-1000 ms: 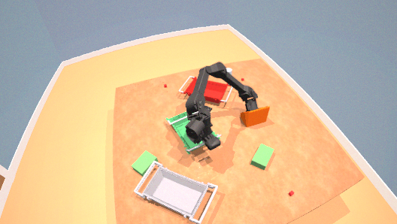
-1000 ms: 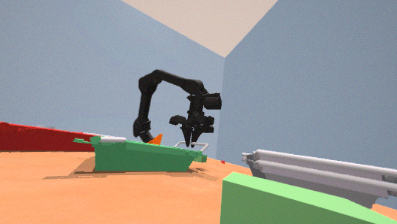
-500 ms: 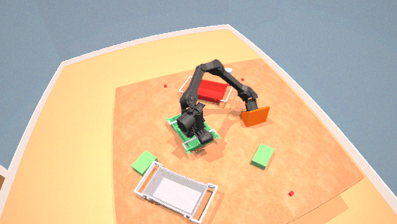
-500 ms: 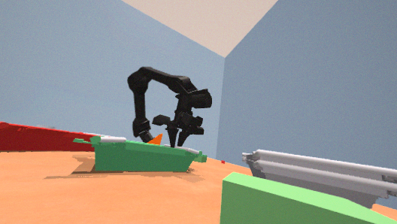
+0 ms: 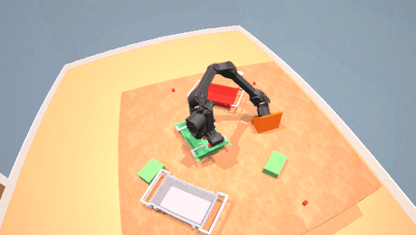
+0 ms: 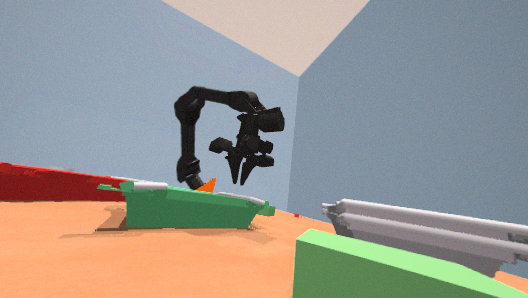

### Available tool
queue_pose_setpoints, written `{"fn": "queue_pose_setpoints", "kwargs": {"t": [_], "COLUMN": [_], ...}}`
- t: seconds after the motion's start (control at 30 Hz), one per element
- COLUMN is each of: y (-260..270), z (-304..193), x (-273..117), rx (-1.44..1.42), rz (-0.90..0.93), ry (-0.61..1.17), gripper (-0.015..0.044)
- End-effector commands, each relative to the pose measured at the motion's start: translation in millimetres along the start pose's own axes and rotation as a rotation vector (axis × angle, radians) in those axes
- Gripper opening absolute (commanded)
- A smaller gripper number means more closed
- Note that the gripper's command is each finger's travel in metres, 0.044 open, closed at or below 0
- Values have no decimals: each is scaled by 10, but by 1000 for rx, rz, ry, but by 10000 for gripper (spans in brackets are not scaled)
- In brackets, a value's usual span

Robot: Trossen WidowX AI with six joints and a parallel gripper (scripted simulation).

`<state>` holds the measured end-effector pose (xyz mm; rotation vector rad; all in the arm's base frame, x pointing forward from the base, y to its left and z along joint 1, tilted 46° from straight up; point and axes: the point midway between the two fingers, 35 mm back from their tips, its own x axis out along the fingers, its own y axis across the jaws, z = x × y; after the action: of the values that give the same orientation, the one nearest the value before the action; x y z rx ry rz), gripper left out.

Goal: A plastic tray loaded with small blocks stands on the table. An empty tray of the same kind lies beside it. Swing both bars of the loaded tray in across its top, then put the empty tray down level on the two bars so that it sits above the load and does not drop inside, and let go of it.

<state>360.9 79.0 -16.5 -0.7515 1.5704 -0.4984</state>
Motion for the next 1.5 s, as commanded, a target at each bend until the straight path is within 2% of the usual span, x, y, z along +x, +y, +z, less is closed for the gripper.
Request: {"fn": "queue_pose_setpoints", "kwargs": {"t": [0.0, 0.53, 0.63, 0.67, 1.47], "y": [-10, -10, -10, -10, -10], "z": [-2, -2, -2, -2, -5], "x": [23, 23, 23, 23, 23], "rx": [0, 0, 0, 0, 2], "rz": [-1, -1, -1, -1, 0], "ry": [4, 4, 4, 4, 6], "gripper": [87, 87, 8, 0, 0]}}
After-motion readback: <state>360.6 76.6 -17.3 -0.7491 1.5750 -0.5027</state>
